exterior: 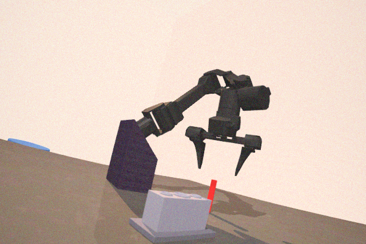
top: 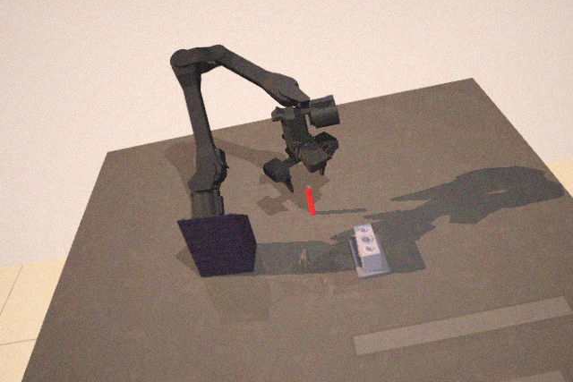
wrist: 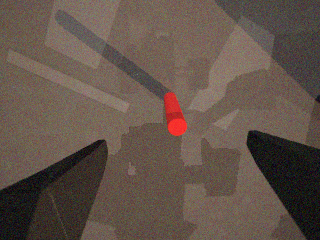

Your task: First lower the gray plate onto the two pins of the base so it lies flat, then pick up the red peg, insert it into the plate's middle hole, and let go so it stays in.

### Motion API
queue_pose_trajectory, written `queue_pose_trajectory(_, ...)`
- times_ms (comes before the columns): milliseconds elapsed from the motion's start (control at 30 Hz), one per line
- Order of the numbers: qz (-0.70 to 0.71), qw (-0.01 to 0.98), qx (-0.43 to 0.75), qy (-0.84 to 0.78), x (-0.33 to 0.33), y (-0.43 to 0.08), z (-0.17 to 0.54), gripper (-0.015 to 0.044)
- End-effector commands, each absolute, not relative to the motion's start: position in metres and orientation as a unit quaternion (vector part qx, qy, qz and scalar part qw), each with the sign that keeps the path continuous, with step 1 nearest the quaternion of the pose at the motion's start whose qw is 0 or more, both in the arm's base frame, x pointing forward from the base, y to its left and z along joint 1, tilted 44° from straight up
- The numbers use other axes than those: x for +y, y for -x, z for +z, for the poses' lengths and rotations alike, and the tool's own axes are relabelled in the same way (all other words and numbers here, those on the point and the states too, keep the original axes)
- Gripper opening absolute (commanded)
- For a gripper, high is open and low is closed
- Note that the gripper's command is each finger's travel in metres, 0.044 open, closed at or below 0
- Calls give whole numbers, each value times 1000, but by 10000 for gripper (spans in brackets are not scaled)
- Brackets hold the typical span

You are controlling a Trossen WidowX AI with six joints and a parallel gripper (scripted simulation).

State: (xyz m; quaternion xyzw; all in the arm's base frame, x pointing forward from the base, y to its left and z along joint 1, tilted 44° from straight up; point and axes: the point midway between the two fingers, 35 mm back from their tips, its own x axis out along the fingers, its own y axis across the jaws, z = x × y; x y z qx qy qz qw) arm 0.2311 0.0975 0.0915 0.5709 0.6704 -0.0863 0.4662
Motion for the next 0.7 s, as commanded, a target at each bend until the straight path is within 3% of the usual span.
queue_pose_trajectory(0,-89,462,672,-572,100,-230,87,440)
queue_pose_trajectory(667,-90,463,672,-571,121,-234,63,440)
